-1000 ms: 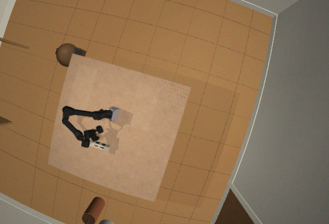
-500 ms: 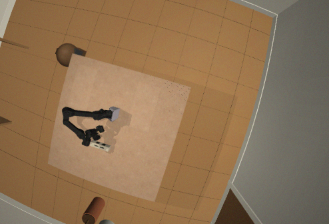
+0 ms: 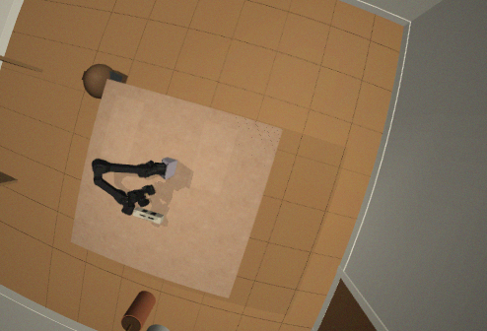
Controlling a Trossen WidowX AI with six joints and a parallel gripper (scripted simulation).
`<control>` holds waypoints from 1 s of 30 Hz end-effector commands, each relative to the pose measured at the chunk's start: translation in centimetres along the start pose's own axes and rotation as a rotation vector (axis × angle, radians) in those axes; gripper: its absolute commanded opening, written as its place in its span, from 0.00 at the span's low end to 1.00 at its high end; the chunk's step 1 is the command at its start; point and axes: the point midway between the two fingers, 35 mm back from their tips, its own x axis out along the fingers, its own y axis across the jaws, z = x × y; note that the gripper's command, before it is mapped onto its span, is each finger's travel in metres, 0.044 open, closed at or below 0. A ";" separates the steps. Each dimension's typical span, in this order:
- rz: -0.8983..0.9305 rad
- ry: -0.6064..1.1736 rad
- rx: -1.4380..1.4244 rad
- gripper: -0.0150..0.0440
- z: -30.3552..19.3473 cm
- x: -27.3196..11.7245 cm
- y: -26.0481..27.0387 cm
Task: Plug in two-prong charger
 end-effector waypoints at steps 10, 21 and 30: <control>0.000 0.000 0.002 0.41 0.0 0.0 0.0; 0.004 -0.002 -0.001 0.25 0.0 -2.1 0.1; 0.003 0.000 -0.006 0.25 -0.3 -5.1 0.5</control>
